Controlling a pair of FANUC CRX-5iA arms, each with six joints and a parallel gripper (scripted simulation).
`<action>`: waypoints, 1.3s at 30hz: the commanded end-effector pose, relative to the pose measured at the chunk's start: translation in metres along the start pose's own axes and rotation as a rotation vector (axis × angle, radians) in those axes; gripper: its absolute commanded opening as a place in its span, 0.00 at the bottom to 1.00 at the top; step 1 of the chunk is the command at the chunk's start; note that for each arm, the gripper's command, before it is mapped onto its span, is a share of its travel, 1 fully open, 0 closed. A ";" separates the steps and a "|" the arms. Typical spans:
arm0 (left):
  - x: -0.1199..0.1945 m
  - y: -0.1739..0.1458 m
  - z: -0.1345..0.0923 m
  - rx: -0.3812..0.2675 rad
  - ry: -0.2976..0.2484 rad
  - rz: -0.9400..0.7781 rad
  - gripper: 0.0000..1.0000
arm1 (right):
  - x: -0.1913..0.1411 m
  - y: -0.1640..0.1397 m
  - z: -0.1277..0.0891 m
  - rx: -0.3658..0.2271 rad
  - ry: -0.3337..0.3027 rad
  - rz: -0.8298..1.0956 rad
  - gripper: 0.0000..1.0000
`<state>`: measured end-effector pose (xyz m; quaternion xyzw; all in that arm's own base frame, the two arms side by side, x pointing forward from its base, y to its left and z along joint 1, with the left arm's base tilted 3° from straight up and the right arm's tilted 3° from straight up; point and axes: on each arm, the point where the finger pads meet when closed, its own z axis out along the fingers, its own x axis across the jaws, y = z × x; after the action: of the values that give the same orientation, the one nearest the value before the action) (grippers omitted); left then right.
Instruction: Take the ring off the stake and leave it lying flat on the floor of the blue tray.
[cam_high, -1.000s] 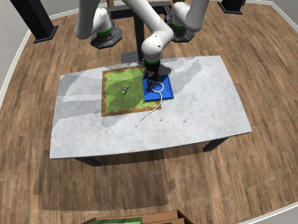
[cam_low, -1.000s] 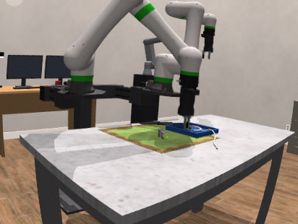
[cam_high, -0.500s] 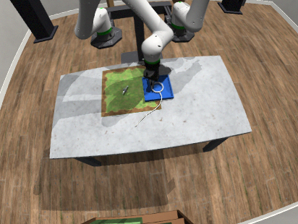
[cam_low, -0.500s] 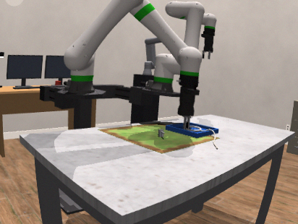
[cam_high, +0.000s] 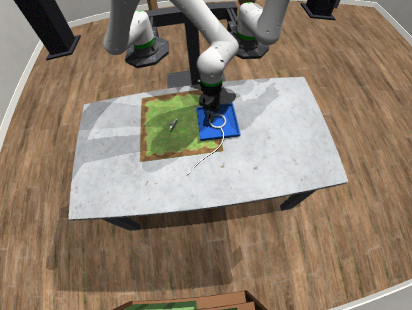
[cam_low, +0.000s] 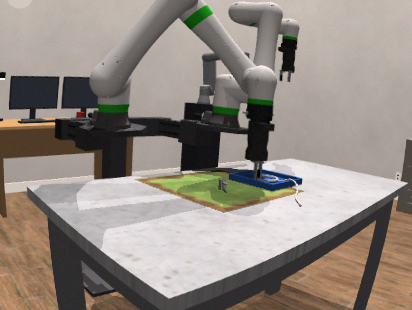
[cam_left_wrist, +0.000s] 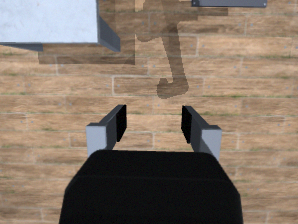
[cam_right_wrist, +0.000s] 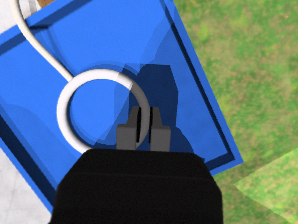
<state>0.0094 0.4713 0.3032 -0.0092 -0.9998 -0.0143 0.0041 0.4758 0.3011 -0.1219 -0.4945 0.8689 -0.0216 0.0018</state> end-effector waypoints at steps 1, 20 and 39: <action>0.000 0.000 -0.001 -0.002 0.000 0.000 1.00 | -0.001 0.000 -0.001 0.001 -0.002 0.000 0.00; 0.000 0.000 -0.001 -0.002 0.000 0.000 1.00 | -0.001 0.000 -0.001 0.001 -0.002 0.000 0.00; 0.000 0.000 -0.001 -0.002 0.000 0.000 1.00 | -0.001 0.000 -0.001 0.001 -0.002 0.000 0.55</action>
<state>0.0094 0.4713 0.3032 -0.0092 -0.9998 -0.0143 0.0041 0.4758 0.3011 -0.1218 -0.4945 0.8689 -0.0217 0.0019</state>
